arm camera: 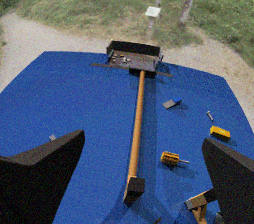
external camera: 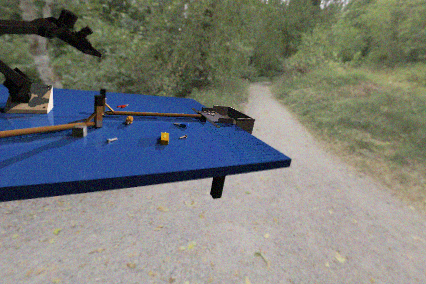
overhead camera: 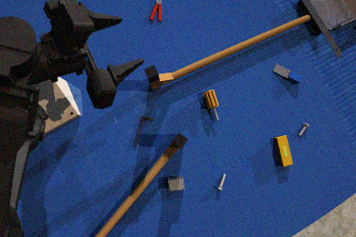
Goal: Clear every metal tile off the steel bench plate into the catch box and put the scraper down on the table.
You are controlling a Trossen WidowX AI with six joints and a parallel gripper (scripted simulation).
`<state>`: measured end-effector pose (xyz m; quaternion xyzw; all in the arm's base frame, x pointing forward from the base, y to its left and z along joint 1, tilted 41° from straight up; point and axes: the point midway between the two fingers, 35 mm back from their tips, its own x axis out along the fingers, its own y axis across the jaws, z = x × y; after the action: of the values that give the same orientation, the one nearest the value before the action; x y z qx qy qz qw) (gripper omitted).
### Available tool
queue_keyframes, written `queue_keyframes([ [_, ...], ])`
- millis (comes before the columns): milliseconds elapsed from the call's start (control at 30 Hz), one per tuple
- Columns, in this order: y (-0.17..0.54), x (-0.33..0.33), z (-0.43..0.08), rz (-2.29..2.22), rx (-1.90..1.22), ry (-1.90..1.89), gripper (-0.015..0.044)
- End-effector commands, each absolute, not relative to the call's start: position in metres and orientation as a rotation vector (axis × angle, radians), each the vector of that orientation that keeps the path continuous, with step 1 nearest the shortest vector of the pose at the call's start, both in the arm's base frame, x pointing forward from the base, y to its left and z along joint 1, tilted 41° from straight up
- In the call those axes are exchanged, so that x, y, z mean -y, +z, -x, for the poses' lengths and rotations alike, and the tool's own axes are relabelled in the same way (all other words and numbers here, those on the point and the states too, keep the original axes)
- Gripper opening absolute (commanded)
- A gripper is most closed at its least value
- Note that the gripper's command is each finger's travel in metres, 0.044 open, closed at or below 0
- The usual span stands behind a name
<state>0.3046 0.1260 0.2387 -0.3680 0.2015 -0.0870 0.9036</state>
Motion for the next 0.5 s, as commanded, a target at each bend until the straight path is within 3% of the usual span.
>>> queue_keyframes([
  [0, 0.255, -0.137, -0.3, 0.758, -0.368, -0.165, 0.044],
  [467, 0.299, -0.175, -0.272, 0.738, -0.222, -0.1, 0.044],
])
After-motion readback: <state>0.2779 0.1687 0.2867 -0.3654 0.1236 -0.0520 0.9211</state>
